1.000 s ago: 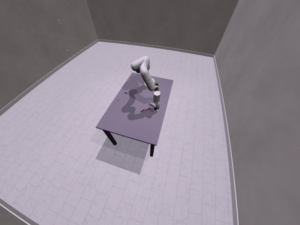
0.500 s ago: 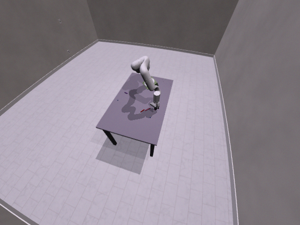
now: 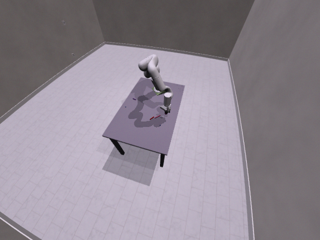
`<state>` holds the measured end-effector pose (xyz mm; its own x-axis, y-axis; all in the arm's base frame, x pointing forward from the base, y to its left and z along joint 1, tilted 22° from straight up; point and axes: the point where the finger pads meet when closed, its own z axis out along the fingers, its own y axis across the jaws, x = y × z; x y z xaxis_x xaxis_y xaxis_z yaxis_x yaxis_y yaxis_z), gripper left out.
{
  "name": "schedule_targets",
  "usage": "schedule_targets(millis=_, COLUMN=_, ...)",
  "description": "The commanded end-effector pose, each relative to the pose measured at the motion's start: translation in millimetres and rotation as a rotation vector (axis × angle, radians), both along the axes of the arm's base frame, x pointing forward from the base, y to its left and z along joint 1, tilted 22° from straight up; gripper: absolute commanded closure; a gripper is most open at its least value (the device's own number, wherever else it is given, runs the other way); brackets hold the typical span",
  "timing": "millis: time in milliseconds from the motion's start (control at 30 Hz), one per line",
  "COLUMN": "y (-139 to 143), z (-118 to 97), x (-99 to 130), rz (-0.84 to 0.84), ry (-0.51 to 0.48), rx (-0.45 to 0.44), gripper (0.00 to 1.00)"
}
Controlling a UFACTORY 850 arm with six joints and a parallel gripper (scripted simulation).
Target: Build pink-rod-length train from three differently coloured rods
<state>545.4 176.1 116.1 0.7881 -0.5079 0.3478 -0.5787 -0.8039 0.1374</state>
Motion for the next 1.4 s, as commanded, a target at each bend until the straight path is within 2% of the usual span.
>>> schedule_targets(millis=0, y=7, z=21, x=-4, rz=0.0, ry=0.0, rx=0.0, gripper=0.96)
schedule_targets(millis=100, y=9, z=27, x=-5, rz=0.0, ry=0.0, rx=0.0, gripper=0.96)
schedule_targets(millis=533, y=3, z=29, x=-7, rz=-0.012, ry=-0.004, rx=0.003, gripper=0.96)
schedule_targets(millis=933, y=-111, z=62, x=-34, rz=-0.236, ry=-0.078, rx=0.053, gripper=0.96)
schedule_targets(millis=1000, y=-111, z=62, x=-34, rz=-0.236, ry=-0.078, rx=0.053, gripper=0.96)
schedule_targets(millis=1033, y=-138, z=69, x=-40, rz=-0.287, ry=-0.096, rx=0.065, gripper=0.96)
schedule_targets(millis=1233, y=-179, z=81, x=-50, rz=-0.367, ry=-0.123, rx=0.082, gripper=0.96)
schedule_targets(millis=1333, y=-212, z=90, x=-58, rz=-0.431, ry=-0.145, rx=0.096, gripper=0.96)
schedule_targets(millis=1367, y=-214, z=90, x=-58, rz=-0.434, ry=-0.146, rx=0.097, gripper=0.96)
